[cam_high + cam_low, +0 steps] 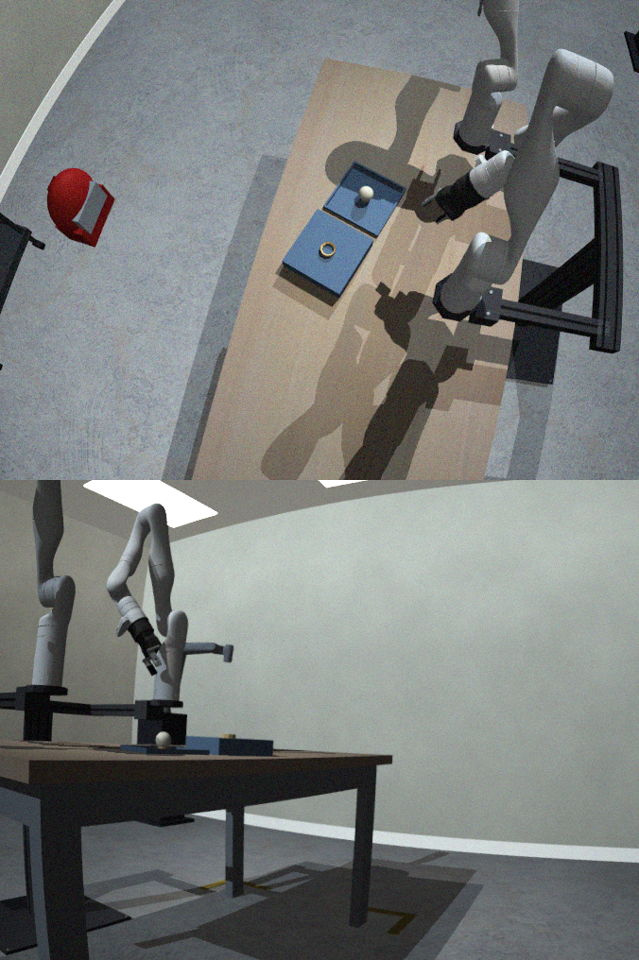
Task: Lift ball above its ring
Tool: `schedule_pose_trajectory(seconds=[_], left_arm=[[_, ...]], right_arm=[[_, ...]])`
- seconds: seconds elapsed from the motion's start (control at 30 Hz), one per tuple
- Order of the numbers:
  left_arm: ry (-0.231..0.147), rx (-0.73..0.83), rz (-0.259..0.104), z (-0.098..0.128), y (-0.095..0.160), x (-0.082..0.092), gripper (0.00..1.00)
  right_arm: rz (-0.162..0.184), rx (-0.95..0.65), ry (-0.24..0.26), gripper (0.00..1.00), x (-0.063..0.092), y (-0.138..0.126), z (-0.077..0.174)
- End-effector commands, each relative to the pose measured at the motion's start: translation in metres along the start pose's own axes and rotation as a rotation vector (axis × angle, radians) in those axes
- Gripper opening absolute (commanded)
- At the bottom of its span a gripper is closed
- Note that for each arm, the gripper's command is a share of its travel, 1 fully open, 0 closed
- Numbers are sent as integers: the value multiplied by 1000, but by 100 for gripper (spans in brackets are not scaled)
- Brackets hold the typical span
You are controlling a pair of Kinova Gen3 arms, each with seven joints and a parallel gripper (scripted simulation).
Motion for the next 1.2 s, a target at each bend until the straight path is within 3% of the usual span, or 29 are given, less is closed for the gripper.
schedule_pose_trajectory(seconds=[0.0,0.2,0.27,0.33,0.63,0.77,0.83,0.87,1.17], left_arm=[[-22,137,-94,11,4,-9,100],[-46,327,-204,29,4,-19,100],[-46,327,-204,29,4,-19,100],[-60,442,-265,41,1,-26,100],[-92,727,-400,69,-14,-46,100],[-106,859,-455,81,-24,-57,100],[-106,859,-455,81,-24,-57,100],[-115,947,-489,89,-33,-65,100],[-143,1242,-588,109,-66,-96,100]], right_arm=[[0,0,-2,100,1,0,0],[0,0,-2,100,1,0,0],[0,0,-2,100,1,0,0],[0,0,-2,100,1,0,0],[0,0,-2,100,1,0,0],[0,0,-2,100,1,0,0],[0,0,-2,100,1,0,0],[0,0,-2,100,1,0,0],[0,0,-2,100,1,0,0]])
Point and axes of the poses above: on each arm, the point where the finger pads meet when closed, its own x axis back along the fingers, its own y axis across the jaws, z = x × y, the point moved 4 cm from there along x, back along the fingers, and after that the axes turned 6 degrees about x, right-handed, at the moved point
